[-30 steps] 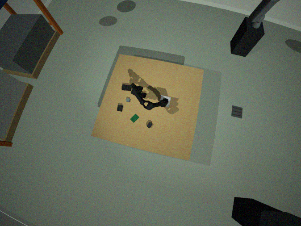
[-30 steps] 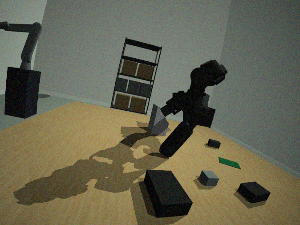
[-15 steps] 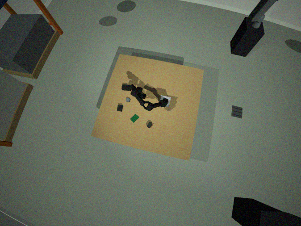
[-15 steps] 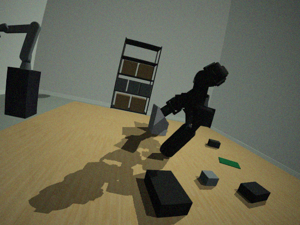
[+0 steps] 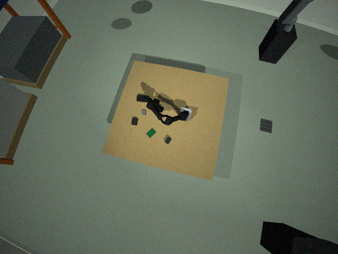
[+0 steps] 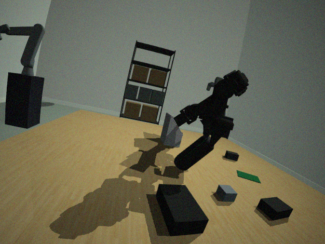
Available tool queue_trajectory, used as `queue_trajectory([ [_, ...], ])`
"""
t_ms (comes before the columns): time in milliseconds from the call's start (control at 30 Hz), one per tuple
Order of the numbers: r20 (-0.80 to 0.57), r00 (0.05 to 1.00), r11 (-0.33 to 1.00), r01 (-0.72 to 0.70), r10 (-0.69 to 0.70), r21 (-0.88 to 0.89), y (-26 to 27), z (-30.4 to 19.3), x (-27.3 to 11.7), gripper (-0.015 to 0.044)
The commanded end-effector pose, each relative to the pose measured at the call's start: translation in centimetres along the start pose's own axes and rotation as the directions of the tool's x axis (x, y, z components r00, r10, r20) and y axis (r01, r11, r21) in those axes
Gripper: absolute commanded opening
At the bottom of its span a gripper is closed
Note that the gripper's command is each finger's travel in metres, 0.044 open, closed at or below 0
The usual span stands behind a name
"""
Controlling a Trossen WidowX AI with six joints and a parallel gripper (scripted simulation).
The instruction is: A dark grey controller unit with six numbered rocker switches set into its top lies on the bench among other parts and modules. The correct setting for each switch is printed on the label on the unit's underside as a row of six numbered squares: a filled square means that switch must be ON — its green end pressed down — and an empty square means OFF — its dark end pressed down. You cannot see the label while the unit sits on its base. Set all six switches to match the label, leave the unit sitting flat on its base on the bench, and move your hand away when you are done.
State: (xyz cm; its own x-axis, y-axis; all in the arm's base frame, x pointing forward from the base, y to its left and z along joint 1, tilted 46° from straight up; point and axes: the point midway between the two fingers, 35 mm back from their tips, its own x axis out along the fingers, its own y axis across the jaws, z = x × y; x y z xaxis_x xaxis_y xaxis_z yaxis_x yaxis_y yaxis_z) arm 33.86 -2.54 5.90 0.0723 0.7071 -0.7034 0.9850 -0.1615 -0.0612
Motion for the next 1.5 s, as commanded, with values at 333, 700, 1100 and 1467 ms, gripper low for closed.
queue_trajectory([
  [333,-0.002,1.0,1.0,0.011,-0.011,0.007,-0.2,-1.0,0.9,0.0338],
  [700,-0.002,1.0,1.0,0.011,-0.011,0.007,-0.2,-1.7,1.4,0.0338],
  [1100,-0.003,1.0,1.0,0.011,-0.011,0.007,-0.2,-2.5,1.9,0.0338],
  [1467,-0.004,1.0,1.0,0.011,-0.011,0.007,-0.3,-3.1,2.4,0.0338],
])
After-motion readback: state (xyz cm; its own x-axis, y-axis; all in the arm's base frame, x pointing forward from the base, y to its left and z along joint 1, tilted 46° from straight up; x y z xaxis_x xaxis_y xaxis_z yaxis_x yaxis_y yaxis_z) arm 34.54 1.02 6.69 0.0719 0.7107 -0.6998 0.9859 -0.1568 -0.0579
